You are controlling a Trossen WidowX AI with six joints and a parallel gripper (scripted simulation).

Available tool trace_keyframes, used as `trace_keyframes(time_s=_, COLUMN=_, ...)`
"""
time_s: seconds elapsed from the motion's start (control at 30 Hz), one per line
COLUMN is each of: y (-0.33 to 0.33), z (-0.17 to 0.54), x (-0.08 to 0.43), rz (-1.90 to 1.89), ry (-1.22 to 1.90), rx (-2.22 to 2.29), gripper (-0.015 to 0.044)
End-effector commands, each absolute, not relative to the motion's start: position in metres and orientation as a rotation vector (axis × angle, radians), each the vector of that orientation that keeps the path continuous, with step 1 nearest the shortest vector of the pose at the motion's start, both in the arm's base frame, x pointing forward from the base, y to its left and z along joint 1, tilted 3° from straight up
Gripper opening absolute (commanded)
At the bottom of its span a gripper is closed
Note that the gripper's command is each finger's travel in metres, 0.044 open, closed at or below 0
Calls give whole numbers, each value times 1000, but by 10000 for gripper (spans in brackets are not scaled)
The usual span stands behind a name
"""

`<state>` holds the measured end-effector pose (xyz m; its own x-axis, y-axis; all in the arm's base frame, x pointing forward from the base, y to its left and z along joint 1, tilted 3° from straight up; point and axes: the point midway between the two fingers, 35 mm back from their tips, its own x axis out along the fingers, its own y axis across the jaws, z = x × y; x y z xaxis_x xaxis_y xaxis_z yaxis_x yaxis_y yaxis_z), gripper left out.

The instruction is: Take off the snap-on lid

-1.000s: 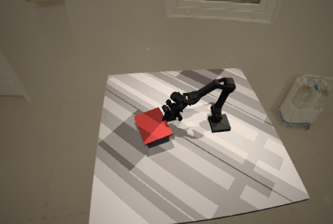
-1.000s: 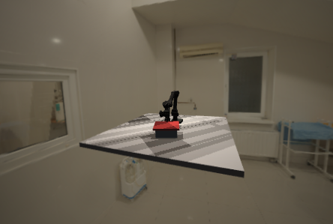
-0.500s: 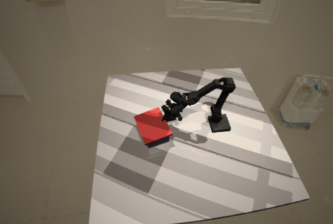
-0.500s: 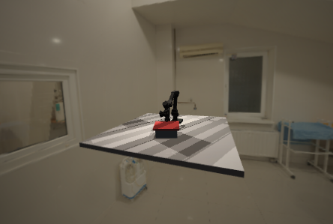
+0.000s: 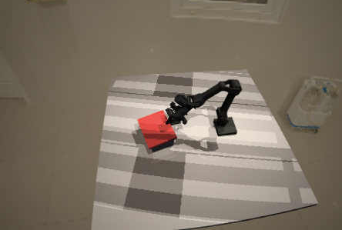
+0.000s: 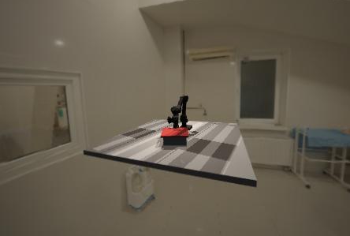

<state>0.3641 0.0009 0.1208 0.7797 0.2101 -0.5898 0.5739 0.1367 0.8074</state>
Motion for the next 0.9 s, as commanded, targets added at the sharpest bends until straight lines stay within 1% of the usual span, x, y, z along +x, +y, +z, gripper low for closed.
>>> trace_keyframes(time_s=0.0, y=1, z=121, x=365, rz=-296, ry=679, rx=1440, gripper=0)
trace_keyframes(time_s=0.87, y=1, z=149, x=366, rz=-296, ry=675, rx=1441, gripper=0)
